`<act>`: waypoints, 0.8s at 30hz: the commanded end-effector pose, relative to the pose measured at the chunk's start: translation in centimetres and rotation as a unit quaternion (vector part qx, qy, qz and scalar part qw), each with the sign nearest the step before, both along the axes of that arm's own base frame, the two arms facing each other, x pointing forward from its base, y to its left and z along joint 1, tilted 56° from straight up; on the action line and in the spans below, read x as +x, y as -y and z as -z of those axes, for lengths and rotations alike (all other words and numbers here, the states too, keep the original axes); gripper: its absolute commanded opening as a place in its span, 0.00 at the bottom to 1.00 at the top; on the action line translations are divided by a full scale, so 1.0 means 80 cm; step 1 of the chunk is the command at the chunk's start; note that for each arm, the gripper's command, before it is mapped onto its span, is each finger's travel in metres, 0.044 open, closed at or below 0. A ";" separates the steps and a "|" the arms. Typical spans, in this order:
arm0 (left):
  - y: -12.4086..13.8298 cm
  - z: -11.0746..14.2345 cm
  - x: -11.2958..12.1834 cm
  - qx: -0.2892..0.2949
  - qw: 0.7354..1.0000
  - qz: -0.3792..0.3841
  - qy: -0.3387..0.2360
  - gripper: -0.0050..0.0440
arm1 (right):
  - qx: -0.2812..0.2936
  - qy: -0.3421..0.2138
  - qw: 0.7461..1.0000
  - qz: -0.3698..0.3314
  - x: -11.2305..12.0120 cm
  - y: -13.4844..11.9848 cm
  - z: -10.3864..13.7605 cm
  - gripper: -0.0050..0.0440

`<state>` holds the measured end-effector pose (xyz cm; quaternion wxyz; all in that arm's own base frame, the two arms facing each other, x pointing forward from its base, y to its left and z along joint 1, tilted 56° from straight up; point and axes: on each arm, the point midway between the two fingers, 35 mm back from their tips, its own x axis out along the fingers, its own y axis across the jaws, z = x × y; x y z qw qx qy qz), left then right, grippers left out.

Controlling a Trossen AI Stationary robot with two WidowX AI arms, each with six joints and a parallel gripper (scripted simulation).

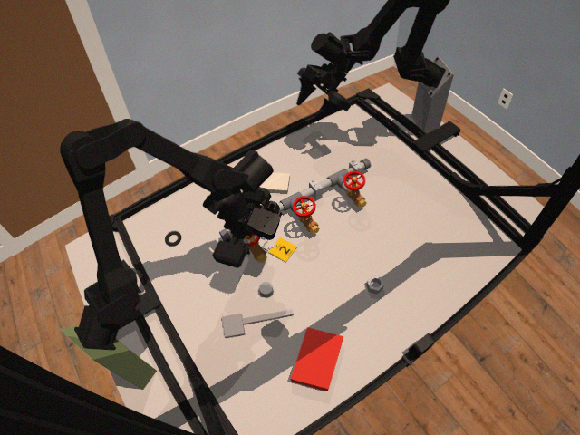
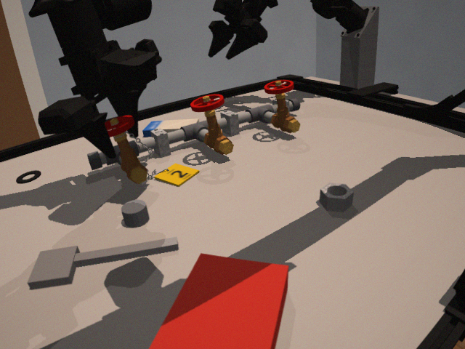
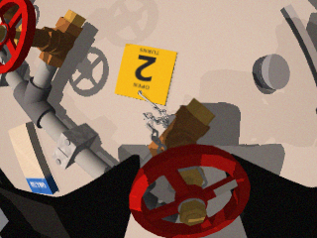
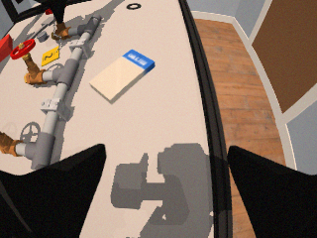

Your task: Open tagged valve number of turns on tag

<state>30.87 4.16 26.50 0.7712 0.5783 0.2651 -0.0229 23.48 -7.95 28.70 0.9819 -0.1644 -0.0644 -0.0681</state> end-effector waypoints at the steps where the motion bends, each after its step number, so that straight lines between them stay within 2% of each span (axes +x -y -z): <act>1: 0.000 0.000 0.000 -0.002 1.000 -0.001 0.001 0.48 | 0.000 0.000 1.000 0.000 0.000 0.000 0.000 0.92; 2: 0.000 0.000 0.000 -0.002 1.000 -0.001 0.001 0.43 | 0.000 0.000 1.000 0.000 0.000 0.000 0.000 0.92; 4: 0.000 0.000 0.000 -0.002 1.000 -0.001 0.001 0.43 | 0.000 0.000 1.000 0.000 0.000 0.000 0.000 0.92; 6: 0.000 0.000 0.000 -0.002 1.000 -0.001 0.001 0.33 | 0.000 0.000 1.000 0.000 0.000 0.000 0.000 0.92; 8: 0.000 0.000 0.000 -0.002 1.000 -0.001 0.001 0.33 | 0.000 0.000 1.000 0.000 0.000 0.000 0.000 0.92; 9: 0.000 0.000 0.000 -0.007 1.000 -0.004 0.002 0.28 | 0.000 0.000 1.000 0.000 0.000 0.000 0.000 0.92; 13: 0.000 0.000 0.000 -0.136 0.987 -0.069 0.043 0.10 | 0.000 0.000 1.000 0.000 0.000 0.000 0.000 0.92; 18: 0.000 0.000 0.000 -0.260 0.953 -0.132 0.082 0.10 | 0.000 0.000 1.000 0.000 0.000 0.000 0.000 0.92; 23: 0.000 0.000 0.000 -0.378 0.898 -0.192 0.119 0.10 | 0.000 0.000 1.000 0.000 0.000 0.000 0.000 0.92; 24: 0.000 0.000 0.000 -0.378 0.898 -0.192 0.119 0.10 | 0.000 0.000 1.000 0.000 0.000 0.000 0.000 0.92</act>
